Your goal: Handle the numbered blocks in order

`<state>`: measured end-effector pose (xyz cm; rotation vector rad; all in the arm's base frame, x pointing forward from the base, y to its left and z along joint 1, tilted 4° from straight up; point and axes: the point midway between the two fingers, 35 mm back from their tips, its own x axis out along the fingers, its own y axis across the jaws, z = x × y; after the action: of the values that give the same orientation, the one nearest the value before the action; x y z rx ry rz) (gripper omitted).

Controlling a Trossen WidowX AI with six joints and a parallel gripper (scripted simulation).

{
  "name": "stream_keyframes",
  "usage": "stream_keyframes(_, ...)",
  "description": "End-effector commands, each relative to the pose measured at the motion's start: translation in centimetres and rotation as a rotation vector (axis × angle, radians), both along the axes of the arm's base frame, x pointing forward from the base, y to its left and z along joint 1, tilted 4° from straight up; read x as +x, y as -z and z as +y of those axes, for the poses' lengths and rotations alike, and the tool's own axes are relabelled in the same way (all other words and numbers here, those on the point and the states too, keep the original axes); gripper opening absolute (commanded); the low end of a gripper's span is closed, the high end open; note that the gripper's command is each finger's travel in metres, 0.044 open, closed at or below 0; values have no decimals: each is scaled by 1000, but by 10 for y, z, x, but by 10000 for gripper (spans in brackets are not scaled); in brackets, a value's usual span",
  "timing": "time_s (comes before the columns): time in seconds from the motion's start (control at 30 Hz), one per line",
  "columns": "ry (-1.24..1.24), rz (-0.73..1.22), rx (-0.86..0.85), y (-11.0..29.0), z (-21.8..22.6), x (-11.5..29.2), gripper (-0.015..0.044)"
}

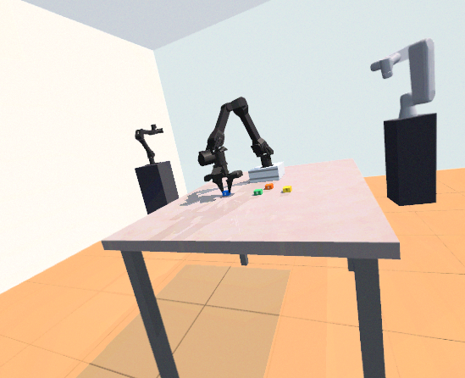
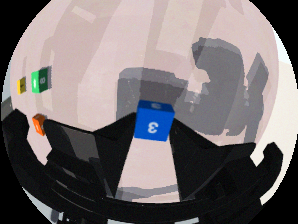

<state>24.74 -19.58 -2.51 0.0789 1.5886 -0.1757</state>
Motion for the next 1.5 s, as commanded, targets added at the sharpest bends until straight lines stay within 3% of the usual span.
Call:
stream_keyframes(0.0,-3,5,1,2,0,-1,120)
stream_keyframes(0.37,-3,5,1,2,0,-1,400)
stream_keyframes(0.47,-3,5,1,-1,0,0,400)
stream_keyframes(0.57,-3,4,1,-32,2,1,400)
stream_keyframes(0.73,-3,4,1,-35,2,1,400)
stream_keyframes(0.8,-3,4,1,-45,2,2,348)
stream_keyframes(0.97,-3,4,1,-113,6,4,216)
stream_keyframes(1.1,-3,4,1,-116,7,3,120)
stream_keyframes(1.37,-4,2,2,-116,9,5,120)
stream_keyframes(1.47,-16,-12,6,-114,37,26,120)
